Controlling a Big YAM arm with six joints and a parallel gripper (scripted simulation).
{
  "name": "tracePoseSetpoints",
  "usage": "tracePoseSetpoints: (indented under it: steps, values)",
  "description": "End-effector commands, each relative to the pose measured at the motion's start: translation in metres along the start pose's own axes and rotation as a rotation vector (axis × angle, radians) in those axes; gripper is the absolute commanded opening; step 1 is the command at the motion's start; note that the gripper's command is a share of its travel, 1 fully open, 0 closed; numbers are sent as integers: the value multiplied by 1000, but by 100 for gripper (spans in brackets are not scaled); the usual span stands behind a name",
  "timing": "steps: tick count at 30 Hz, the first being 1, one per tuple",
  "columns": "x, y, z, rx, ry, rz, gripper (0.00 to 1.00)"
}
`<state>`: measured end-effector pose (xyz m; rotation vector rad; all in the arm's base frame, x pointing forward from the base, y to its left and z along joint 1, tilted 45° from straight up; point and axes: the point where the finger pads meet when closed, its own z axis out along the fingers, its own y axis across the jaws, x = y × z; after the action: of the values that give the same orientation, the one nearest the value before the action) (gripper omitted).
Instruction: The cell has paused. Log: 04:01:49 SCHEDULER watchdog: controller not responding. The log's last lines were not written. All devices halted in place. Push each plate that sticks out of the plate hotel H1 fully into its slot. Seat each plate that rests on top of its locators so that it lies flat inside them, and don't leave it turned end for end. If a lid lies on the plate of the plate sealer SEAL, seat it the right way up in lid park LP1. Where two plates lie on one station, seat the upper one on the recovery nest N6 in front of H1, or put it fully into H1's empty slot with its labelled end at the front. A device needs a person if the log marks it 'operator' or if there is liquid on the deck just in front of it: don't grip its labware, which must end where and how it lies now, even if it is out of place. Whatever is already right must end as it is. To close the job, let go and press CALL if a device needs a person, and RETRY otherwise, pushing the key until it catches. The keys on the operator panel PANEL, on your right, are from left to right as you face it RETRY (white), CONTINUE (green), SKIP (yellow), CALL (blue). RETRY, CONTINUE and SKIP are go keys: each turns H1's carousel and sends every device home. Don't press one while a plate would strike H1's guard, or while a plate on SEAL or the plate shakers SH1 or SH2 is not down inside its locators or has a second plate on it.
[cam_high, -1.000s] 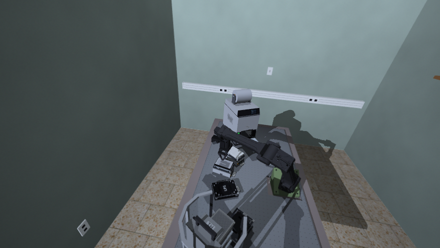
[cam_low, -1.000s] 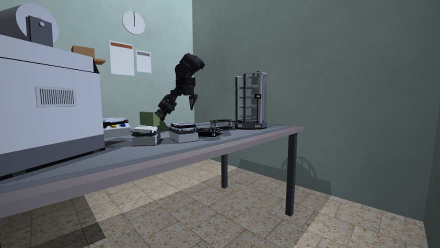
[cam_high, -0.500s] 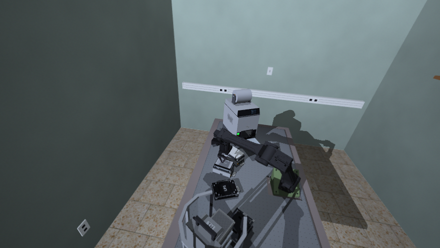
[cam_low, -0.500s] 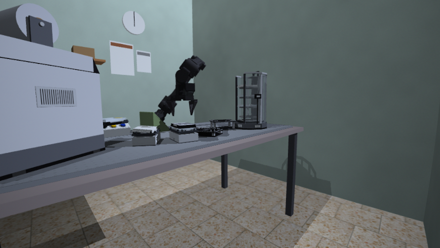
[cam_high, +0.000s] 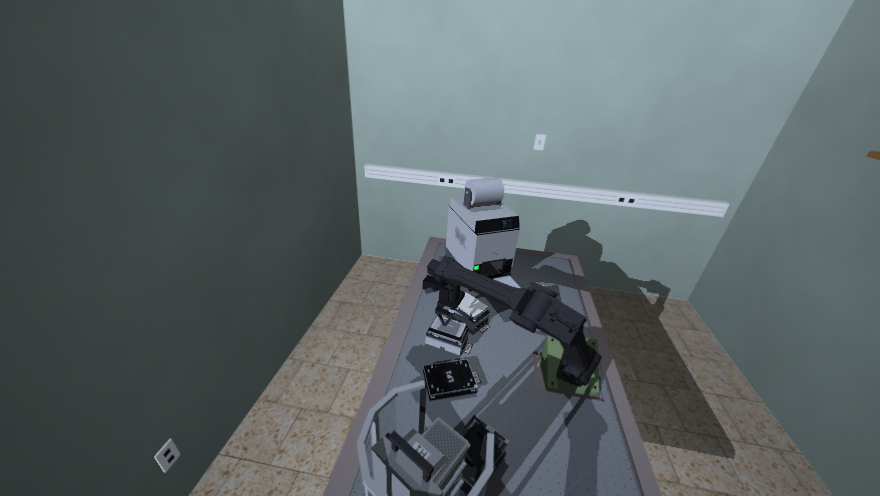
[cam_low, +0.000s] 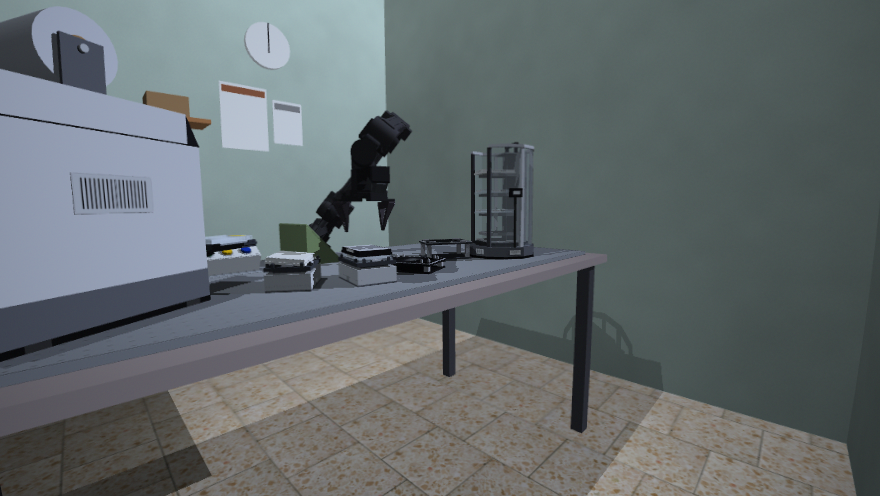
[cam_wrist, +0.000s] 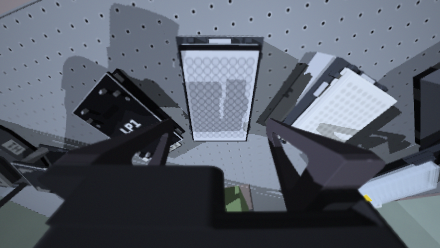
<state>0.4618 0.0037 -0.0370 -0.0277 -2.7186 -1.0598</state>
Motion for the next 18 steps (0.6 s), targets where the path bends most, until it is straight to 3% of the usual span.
tracePoseSetpoints:
  steps: [1,18]
  values:
    - [1,5,12,0,21,3,100]
    - [1,6,11,1,17,0,100]
